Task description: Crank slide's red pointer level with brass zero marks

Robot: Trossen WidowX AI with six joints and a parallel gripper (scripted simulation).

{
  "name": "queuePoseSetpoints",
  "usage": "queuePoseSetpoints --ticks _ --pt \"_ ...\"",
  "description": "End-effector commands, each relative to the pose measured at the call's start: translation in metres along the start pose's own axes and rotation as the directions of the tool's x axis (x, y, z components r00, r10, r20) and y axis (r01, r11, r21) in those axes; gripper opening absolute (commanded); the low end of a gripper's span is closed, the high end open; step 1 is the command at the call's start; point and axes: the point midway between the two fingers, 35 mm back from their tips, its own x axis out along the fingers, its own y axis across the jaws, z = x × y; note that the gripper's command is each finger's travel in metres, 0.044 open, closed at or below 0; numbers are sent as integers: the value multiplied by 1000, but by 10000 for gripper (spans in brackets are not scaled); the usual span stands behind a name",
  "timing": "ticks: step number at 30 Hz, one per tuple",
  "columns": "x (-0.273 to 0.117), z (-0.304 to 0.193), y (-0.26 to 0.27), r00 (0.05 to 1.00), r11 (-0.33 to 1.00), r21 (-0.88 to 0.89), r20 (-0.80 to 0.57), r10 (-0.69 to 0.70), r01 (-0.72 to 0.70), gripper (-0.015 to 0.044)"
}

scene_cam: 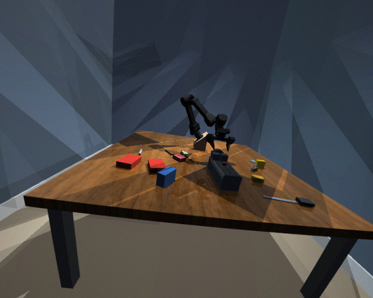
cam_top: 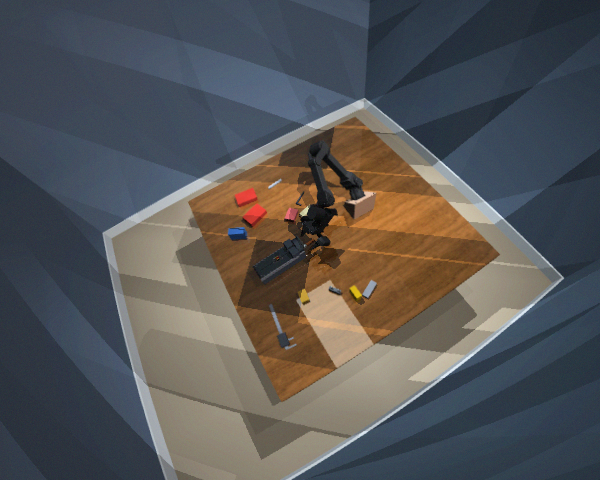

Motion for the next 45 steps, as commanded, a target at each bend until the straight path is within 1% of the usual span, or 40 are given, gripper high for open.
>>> queuePoseSetpoints --ticks 1,24,40,41,45 --pt "5 -10 2 1000 1000 -17 -11 5 -5 440" --pt "26 -35 -1 1000 1000 -19 -9 2 -2 440" --pt "26 -35 -1 1000 1000 -19 -9 2 -2 20" --pt "26 -35 -1 1000 1000 -19 -9 2 -2 0" --pt "26 -35 -1 1000 1000 -19 -9 2 -2 0"
